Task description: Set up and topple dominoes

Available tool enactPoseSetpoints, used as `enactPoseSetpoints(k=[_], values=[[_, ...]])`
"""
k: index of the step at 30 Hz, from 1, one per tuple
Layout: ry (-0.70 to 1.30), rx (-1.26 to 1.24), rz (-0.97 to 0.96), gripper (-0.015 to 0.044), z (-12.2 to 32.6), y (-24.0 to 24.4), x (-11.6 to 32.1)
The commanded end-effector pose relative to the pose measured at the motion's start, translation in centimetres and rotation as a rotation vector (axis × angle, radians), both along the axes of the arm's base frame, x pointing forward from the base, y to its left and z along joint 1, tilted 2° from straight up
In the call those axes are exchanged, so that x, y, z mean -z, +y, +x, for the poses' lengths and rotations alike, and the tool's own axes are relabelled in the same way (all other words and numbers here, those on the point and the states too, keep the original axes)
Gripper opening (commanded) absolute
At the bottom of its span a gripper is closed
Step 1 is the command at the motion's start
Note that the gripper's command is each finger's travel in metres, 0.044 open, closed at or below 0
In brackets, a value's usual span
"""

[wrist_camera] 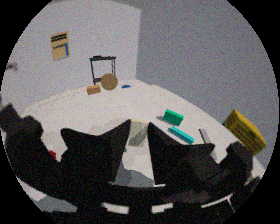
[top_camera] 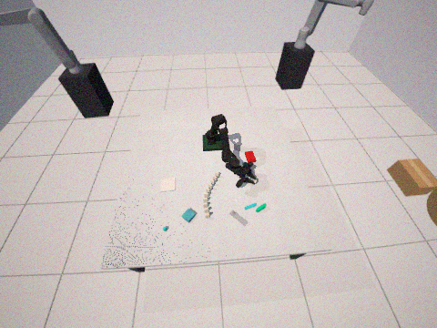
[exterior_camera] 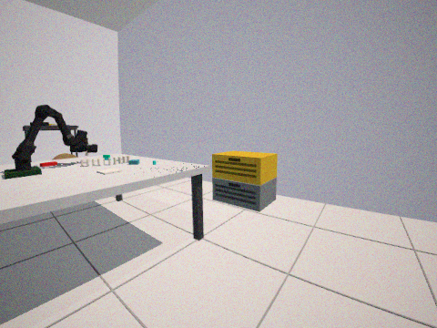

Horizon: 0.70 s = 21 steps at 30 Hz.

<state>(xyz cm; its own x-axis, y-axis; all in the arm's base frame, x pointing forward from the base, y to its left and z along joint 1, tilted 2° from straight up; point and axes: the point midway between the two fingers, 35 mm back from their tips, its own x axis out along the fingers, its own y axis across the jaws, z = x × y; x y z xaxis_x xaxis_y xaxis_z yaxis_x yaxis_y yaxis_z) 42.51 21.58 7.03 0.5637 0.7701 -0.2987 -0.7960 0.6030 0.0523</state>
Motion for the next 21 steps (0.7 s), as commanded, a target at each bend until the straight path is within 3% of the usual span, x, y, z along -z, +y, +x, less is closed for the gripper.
enactPoseSetpoints(k=[1,21], values=[[-0.029,-0.014,0.033,0.0107,-1.1,-0.5,-0.5],[-0.17,-0.069,0.134,0.0107,-5.8,-2.2,-2.3]])
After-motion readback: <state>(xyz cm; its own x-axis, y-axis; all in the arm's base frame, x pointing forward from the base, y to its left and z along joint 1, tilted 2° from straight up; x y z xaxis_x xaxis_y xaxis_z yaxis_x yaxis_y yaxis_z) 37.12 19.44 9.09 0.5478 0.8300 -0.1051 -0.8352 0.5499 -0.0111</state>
